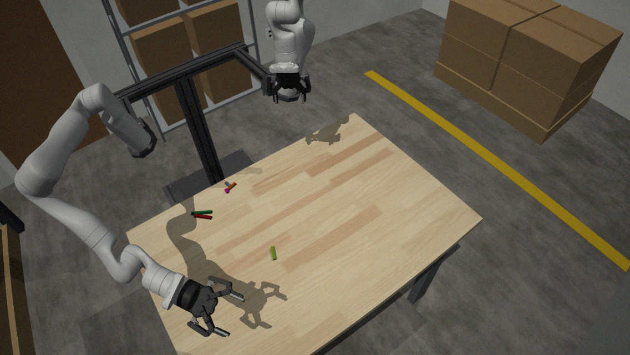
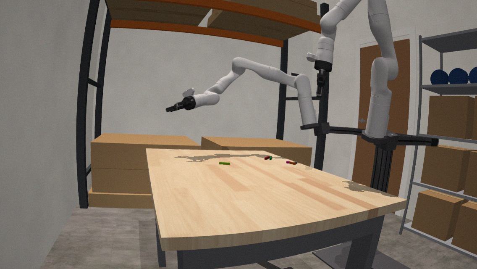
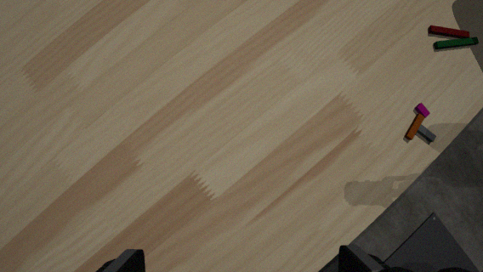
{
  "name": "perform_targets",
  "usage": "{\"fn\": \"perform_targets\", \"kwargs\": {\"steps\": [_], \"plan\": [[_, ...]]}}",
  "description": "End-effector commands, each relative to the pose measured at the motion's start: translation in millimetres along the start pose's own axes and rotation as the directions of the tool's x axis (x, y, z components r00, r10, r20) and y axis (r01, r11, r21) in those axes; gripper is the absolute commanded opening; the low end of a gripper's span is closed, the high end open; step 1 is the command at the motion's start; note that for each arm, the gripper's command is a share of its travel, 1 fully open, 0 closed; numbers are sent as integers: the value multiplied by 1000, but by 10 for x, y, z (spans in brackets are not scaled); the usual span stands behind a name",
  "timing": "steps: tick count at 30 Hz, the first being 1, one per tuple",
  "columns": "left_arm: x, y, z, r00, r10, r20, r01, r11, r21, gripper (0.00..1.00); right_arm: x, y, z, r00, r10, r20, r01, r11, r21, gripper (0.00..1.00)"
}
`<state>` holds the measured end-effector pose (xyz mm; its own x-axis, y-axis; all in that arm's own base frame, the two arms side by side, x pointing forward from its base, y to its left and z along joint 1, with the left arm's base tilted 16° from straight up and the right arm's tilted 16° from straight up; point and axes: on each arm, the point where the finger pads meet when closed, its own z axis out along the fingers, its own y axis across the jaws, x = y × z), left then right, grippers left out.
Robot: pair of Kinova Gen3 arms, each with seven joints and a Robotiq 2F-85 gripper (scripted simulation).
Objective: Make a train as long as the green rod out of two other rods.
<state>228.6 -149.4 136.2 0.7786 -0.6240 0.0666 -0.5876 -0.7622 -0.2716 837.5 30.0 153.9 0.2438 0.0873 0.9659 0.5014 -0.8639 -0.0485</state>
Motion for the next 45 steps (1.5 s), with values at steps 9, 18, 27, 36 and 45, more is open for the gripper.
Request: {"fn": "perform_targets", "kwargs": {"steps": [9,18,27,36,45], "plan": [[3,1,-2,1000,0,-1,0,1000,0,1000,20,-3,0,1000,-2,-2,2,1000,0,1000],[3,1,-2,1000,0,-1,0,1000,0,1000,20,-4,0,1000,-2,-2,2,1000,0,1000],[11,28,-11,1000,2,-4,-2,1000,-2,1000,-16,-40,-29,1000,-5,10,5,1000,-1,1000],[36,124,-43,1000,8,-13,-8,1000,-6,1000,-140,-161,-138,999,-19,51,19,1000,-4,1000],[88,410,-142,999,25,-40,-26,999,-21,1000,-500,-505,-461,984,-55,167,57,998,-8,1000]]}}
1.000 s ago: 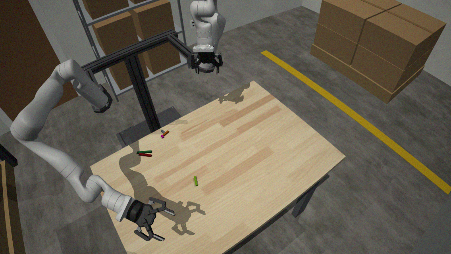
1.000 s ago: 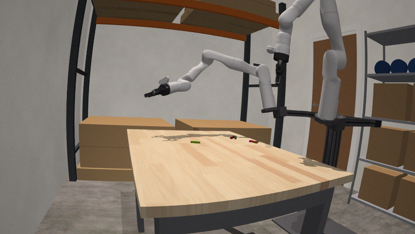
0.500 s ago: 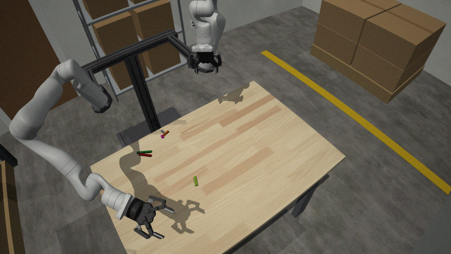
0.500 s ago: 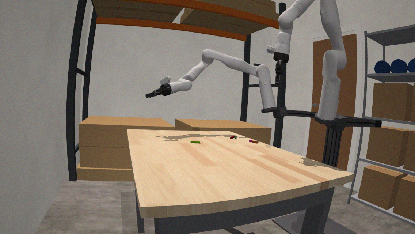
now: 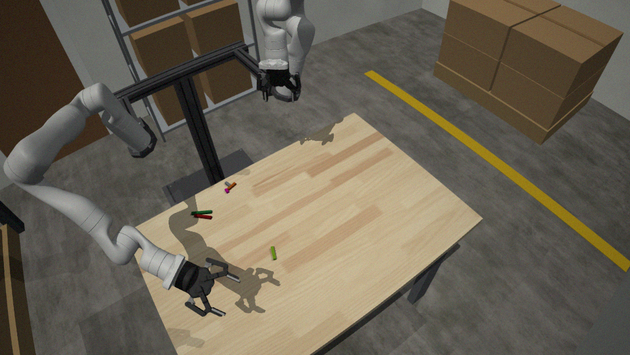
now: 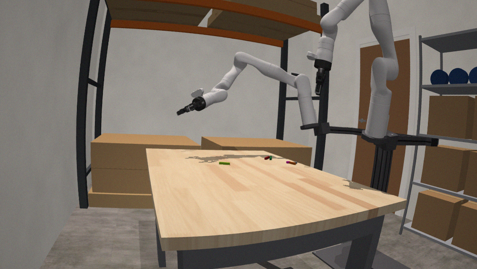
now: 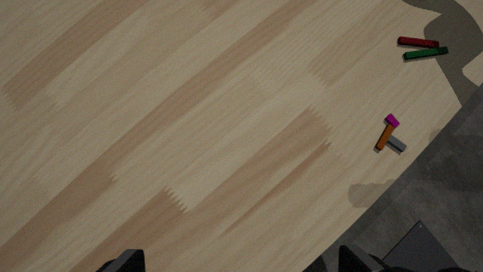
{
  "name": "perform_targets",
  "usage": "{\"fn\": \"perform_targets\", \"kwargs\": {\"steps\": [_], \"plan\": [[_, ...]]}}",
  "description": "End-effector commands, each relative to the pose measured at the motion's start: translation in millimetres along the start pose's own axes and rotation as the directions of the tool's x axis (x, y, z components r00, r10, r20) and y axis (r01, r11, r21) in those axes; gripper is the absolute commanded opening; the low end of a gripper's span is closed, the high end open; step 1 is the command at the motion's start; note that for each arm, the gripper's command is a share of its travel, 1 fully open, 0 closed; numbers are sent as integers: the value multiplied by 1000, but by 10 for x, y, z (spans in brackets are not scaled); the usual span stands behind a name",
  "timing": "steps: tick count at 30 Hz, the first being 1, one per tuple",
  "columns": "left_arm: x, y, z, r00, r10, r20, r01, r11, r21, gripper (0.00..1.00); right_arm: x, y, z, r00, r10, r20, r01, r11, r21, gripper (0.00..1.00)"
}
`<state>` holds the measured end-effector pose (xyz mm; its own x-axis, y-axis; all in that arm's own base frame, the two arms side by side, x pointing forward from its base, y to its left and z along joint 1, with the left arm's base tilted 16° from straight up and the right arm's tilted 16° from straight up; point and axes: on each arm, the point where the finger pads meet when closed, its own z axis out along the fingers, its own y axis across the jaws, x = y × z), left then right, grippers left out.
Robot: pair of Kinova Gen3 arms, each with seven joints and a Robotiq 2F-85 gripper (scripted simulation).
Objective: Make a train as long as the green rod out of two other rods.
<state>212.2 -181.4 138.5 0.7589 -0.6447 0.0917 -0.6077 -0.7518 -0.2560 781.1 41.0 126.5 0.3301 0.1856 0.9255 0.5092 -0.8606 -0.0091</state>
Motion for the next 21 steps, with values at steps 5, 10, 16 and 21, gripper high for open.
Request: {"fn": "perform_targets", "kwargs": {"steps": [5,10,16,21], "plan": [[40,275,-92,1000,16,-25,-16,1000,-15,1000,-384,-398,-290,992,-40,118,42,999,-12,1000],[46,522,-176,999,30,-45,-32,999,-30,1000,-645,-642,-474,978,-64,196,68,998,-14,1000],[-4,980,-340,995,56,-78,-61,996,-61,1000,-1012,-984,-735,948,-95,304,104,995,-13,1000],[-137,1430,-511,991,81,-107,-91,991,-94,1000,-1345,-1295,-973,909,-121,399,136,991,-9,1000]]}}
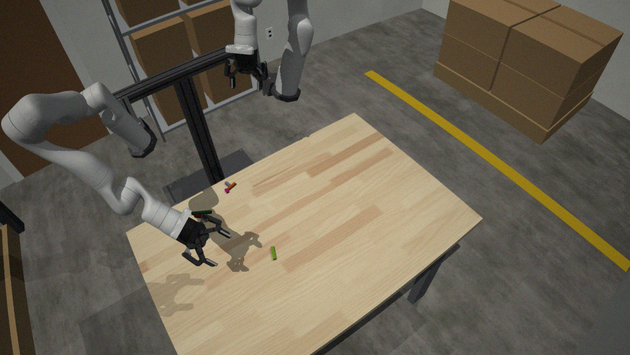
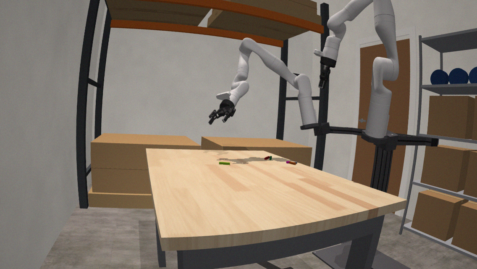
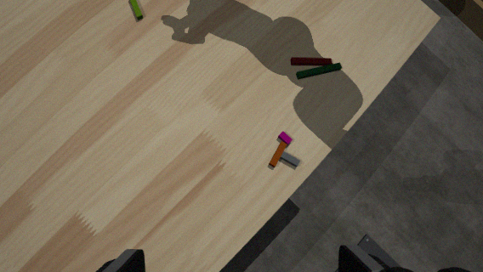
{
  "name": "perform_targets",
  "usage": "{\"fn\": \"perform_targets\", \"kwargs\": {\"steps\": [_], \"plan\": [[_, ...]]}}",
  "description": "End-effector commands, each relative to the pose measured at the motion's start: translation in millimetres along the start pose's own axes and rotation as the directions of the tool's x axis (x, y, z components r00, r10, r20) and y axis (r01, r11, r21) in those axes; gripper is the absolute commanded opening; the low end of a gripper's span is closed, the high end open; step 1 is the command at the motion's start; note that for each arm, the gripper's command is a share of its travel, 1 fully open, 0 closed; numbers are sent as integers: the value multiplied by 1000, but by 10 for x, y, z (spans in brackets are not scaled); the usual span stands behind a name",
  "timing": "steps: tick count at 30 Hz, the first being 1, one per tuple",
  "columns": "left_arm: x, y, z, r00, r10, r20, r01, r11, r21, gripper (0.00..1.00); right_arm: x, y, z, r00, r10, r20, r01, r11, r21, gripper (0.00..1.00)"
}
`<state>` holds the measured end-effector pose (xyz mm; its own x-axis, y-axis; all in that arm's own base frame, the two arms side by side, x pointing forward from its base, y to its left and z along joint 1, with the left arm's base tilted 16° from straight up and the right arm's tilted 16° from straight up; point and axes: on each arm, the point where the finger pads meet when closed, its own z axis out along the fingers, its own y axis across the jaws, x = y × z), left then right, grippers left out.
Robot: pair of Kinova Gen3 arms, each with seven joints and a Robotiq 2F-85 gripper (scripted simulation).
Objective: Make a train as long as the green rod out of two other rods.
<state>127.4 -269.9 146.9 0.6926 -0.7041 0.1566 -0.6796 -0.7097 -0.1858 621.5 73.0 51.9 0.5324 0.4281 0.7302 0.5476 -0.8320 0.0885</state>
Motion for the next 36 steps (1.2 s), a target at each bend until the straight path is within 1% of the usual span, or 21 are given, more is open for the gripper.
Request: {"fn": "perform_targets", "kwargs": {"steps": [1,2,4,7,10,17,19,21,23,25,30,34,36], "plan": [[-43,283,-91,1000,14,-20,-15,1000,-17,1000,-201,-233,-71,998,-19,53,21,999,-25,1000],[-43,283,-91,1000,14,-20,-15,1000,-17,1000,-201,-233,-71,998,-19,53,21,999,-25,1000],[-107,486,-159,999,26,-30,-27,999,-33,1000,-407,-428,-140,993,-36,111,39,999,-28,1000],[-242,800,-271,998,45,-45,-47,997,-60,1000,-569,-587,-190,986,-49,157,54,998,-29,1000],[-428,1118,-395,996,65,-57,-70,994,-89,1000,-748,-757,-250,976,-63,206,70,997,-31,1000],[-937,1690,-660,992,106,-74,-116,982,-149,1000,-1158,-1156,-380,943,-93,318,107,994,-29,1000],[-937,1690,-660,992,106,-74,-116,982,-149,1000,-1158,-1156,-380,943,-93,318,107,994,-29,1000],[-1167,1869,-761,990,121,-77,-133,976,-171,1000,-1342,-1327,-446,924,-106,367,125,992,-28,1000],[-1423,2031,-864,987,138,-79,-151,969,-194,1000,-1465,-1450,-481,910,-114,399,135,990,-25,1000],[-1637,2141,-945,985,151,-79,-164,964,-211,1000,-1587,-1569,-519,894,-122,431,146,989,-23,1000],[-2223,2346,-1145,980,186,-74,-198,947,-252,1000,-1895,-1865,-619,850,-141,508,173,985,-16,1000],[-2745,2430,-1304,974,216,-66,-226,932,-284,1000,-2149,-2107,-705,808,-157,568,196,981,-9,1000],[-2745,2430,-1304,974,216,-66,-226,932,-284,1000,-2149,-2107,-705,808,-157,568,196,981,-9,1000]]}}
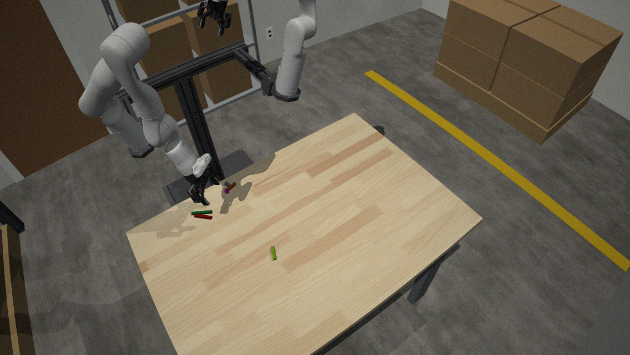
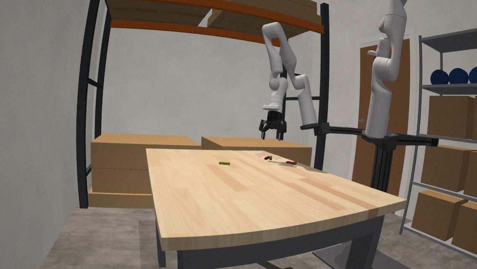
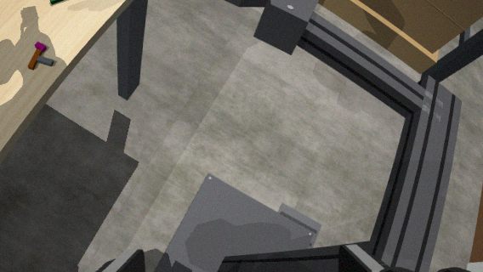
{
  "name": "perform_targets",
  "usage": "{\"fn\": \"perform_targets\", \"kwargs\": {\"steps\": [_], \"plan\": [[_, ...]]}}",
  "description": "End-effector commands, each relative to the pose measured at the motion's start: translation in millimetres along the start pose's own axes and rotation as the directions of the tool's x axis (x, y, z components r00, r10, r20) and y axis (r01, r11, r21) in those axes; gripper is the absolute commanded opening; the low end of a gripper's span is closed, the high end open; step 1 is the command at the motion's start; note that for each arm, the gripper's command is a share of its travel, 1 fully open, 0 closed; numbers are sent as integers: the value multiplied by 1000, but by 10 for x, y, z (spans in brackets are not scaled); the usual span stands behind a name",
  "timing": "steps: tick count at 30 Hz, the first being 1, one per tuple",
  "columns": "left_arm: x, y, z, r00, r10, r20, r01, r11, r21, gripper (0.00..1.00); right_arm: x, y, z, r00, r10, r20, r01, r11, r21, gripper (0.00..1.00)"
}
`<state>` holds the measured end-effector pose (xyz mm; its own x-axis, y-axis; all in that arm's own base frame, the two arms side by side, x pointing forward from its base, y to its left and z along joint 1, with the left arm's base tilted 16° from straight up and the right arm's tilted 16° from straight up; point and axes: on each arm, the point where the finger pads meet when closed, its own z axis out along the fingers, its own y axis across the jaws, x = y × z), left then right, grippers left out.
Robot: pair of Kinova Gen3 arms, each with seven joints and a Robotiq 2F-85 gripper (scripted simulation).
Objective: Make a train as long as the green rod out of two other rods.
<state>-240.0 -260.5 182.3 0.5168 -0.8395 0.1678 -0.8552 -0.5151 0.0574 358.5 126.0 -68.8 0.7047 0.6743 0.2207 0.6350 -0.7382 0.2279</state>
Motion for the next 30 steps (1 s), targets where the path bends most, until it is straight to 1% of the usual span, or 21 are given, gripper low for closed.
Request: {"fn": "perform_targets", "kwargs": {"steps": [1,4,8,12,15,17,19,20,24,30], "plan": [[-333,185,-96,1000,15,-2,-15,1000,-22,1000,-126,-220,40,999,-11,51,11,1000,-8,1000],[-851,316,-237,999,43,19,-42,998,-53,1000,-304,-444,67,994,-28,107,30,999,-13,1000],[-1421,367,-398,996,74,45,-70,994,-81,1000,-504,-717,107,984,-49,174,52,999,-14,1000],[-1937,331,-550,992,102,71,-94,990,-104,1000,-660,-925,136,972,-64,225,69,998,-15,1000],[-2306,258,-664,988,123,91,-112,987,-118,1000,-746,-1041,153,965,-72,253,79,997,-14,1000],[-2306,258,-664,988,123,91,-112,987,-118,1000,-746,-1041,153,965,-72,253,79,997,-14,1000],[-2657,150,-776,983,143,111,-129,983,-129,1000,-790,-1098,160,961,-76,267,83,996,-15,1000],[-2791,97,-820,981,151,119,-135,982,-133,1000,-808,-1120,163,959,-78,272,85,996,-15,1000],[-3192,-98,-957,974,176,144,-155,977,-143,1000,-856,-1178,169,955,-82,286,90,996,-15,1000],[-3710,-453,-1149,961,210,179,-184,971,-153,1000,-873,-1198,171,953,-83,291,92,996,-15,1000]]}}
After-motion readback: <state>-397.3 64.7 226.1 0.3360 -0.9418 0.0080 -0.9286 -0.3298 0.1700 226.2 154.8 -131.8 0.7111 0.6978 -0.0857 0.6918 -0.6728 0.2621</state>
